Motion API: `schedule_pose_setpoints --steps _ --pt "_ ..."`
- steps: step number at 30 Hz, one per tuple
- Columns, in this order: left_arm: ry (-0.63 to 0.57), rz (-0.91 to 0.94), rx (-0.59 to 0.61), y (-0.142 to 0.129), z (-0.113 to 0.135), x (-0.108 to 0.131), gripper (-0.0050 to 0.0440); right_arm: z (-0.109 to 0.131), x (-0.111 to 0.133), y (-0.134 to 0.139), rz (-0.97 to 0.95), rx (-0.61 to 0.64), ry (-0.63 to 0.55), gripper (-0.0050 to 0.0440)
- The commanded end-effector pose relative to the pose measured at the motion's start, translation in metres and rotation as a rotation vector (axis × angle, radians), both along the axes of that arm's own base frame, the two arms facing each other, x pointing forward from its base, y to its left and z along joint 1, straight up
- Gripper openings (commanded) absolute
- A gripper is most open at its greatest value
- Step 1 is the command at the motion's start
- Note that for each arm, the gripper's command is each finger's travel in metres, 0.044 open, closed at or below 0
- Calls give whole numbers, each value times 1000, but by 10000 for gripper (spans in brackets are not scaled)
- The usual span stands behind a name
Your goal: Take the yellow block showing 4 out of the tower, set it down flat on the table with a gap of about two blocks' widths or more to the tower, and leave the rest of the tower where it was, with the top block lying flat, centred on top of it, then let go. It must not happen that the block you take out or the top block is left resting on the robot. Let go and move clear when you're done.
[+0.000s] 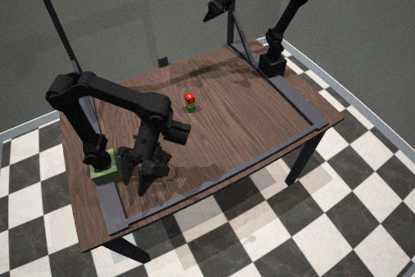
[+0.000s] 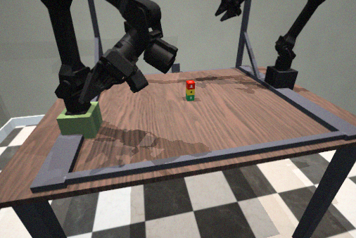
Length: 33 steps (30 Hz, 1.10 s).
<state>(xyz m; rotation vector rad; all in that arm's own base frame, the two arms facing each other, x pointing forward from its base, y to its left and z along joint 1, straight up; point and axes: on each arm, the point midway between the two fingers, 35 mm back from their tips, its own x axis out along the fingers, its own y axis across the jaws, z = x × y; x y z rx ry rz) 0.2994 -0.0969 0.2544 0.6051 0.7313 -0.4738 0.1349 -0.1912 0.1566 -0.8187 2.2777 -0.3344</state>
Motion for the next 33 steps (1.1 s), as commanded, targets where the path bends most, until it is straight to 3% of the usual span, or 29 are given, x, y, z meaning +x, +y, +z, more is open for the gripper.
schedule_pose_setpoints --steps 1,18,23,33 --pt "-23 0 -8 0 8 0 400 3 1 0 0 -7 -16 400" --pt "-21 4 -10 1 7 -1 400 0 3 0 4 -8 -17 400" --pt "-81 62 -68 8 9 6 400 -39 40 14 73 -51 -146 400" --pt "-146 119 -123 16 13 13 400 -77 81 32 144 -94 -337 400"
